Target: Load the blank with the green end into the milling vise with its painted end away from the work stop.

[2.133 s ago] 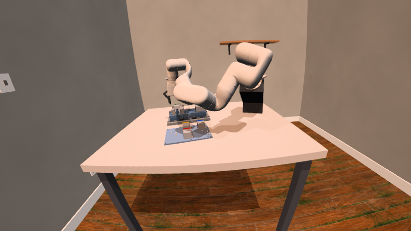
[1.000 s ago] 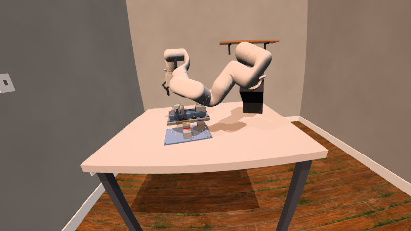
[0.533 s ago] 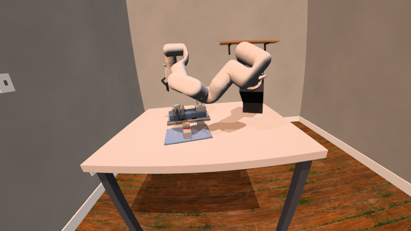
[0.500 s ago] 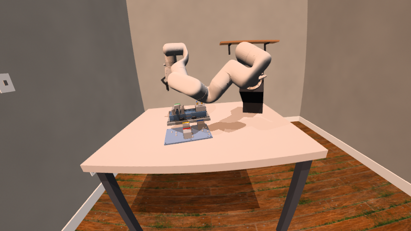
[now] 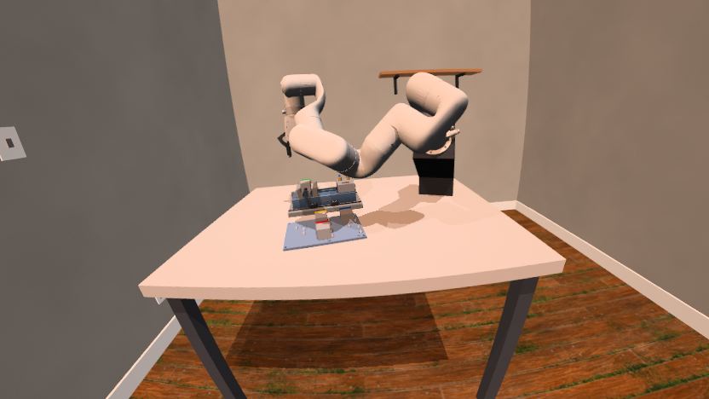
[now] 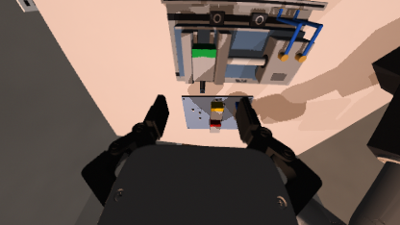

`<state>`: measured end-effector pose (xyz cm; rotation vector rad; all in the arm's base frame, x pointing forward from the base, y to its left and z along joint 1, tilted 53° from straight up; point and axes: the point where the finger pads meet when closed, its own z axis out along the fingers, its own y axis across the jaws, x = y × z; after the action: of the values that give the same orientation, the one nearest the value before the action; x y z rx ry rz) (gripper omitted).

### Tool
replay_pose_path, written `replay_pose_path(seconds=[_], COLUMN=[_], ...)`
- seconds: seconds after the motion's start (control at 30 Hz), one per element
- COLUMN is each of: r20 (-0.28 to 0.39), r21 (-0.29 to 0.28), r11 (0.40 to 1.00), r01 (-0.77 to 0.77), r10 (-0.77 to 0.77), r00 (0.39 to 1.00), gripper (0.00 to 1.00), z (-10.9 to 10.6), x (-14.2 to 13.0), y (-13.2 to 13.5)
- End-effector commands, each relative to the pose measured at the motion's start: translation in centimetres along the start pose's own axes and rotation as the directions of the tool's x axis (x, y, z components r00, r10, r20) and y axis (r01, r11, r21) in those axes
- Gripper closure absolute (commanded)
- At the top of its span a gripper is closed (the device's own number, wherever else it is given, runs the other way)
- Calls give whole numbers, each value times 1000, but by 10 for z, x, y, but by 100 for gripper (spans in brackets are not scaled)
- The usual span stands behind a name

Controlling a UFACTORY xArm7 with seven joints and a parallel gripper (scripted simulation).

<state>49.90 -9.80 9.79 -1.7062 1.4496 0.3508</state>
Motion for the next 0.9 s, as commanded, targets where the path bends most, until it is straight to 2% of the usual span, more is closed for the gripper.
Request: replay_pose_path(seconds=[0.0,0.87], r20=[-3,-3], r21=[4,4], r11=[1000,1000], r01=[0,0], r10=[0,0], r00=[1000,1000], gripper=[0,0], z=[1,7], x=[0,0], y=[0,0])
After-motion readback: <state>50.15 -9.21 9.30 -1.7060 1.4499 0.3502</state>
